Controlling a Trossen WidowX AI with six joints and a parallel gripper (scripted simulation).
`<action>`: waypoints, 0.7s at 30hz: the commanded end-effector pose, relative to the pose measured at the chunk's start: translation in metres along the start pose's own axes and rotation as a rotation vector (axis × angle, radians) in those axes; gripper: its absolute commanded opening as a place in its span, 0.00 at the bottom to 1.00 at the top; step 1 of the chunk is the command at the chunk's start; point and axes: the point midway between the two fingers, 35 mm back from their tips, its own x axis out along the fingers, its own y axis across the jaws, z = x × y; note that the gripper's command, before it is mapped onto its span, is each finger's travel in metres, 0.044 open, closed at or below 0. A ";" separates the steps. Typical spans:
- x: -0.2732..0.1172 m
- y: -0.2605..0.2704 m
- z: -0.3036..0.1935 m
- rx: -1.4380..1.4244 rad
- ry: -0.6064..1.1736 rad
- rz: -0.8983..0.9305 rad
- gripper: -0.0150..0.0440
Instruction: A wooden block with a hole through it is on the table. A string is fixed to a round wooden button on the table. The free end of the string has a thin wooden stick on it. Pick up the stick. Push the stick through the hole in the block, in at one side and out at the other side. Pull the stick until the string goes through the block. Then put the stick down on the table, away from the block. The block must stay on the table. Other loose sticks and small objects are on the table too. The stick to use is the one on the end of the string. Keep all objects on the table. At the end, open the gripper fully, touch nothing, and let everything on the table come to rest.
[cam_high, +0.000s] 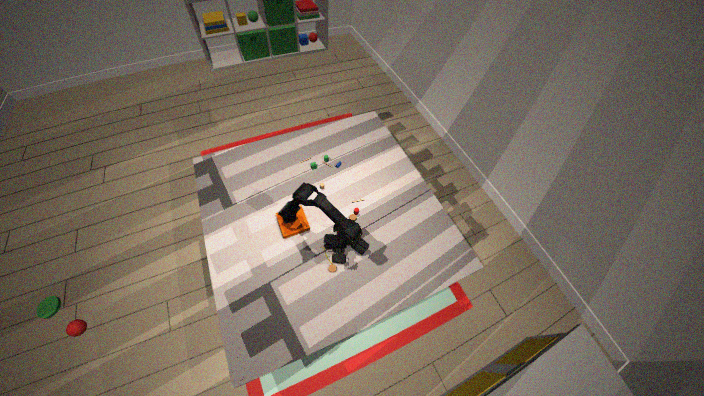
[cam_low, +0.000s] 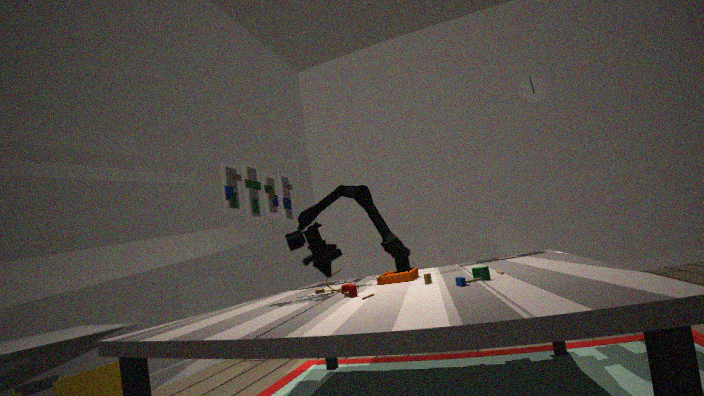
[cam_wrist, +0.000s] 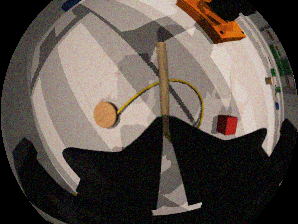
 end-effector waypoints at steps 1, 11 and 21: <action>0.002 0.006 0.002 0.089 -0.012 -0.005 0.25; 0.001 0.005 0.001 0.079 -0.006 -0.004 0.25; -0.003 0.005 -0.010 0.082 0.011 0.001 0.25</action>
